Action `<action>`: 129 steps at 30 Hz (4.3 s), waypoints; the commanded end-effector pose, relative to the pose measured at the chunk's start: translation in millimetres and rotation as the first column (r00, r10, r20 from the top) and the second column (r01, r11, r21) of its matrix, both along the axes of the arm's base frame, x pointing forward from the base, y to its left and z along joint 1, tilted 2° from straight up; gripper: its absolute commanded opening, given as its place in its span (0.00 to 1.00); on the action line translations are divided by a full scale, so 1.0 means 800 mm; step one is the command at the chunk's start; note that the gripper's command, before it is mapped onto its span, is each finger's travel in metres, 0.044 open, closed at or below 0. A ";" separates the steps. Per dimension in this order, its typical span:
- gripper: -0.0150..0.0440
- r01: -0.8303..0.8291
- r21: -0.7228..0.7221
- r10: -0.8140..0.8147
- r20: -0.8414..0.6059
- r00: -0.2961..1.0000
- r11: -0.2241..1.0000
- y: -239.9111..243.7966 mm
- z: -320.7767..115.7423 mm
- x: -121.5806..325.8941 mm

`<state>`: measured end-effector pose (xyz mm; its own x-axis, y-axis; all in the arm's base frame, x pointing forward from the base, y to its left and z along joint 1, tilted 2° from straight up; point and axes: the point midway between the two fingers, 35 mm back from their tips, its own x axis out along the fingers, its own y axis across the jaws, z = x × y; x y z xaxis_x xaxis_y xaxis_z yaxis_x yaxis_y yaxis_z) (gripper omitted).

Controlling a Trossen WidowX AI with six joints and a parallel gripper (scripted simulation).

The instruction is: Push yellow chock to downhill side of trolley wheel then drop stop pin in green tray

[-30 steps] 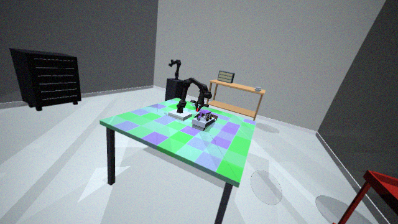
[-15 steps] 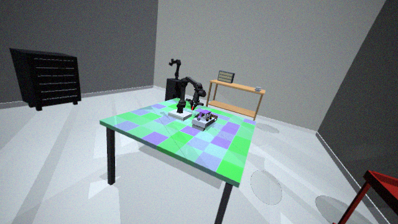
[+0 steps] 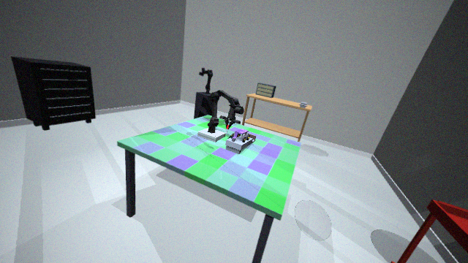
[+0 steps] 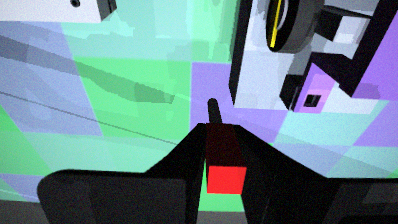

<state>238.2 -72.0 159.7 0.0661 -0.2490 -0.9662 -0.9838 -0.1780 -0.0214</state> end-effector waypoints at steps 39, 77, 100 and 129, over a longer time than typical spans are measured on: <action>0.25 0.004 0.011 -0.004 -0.002 1.000 1.000 0.189 -0.025 -0.032; 0.25 -0.424 0.082 0.429 -0.058 0.902 0.902 0.274 -0.033 -0.054; 0.25 -0.894 0.180 0.912 -0.068 0.404 0.409 0.268 -0.033 -0.053; 0.25 -0.966 0.233 0.993 -0.012 -0.121 -0.115 0.264 -0.045 -0.062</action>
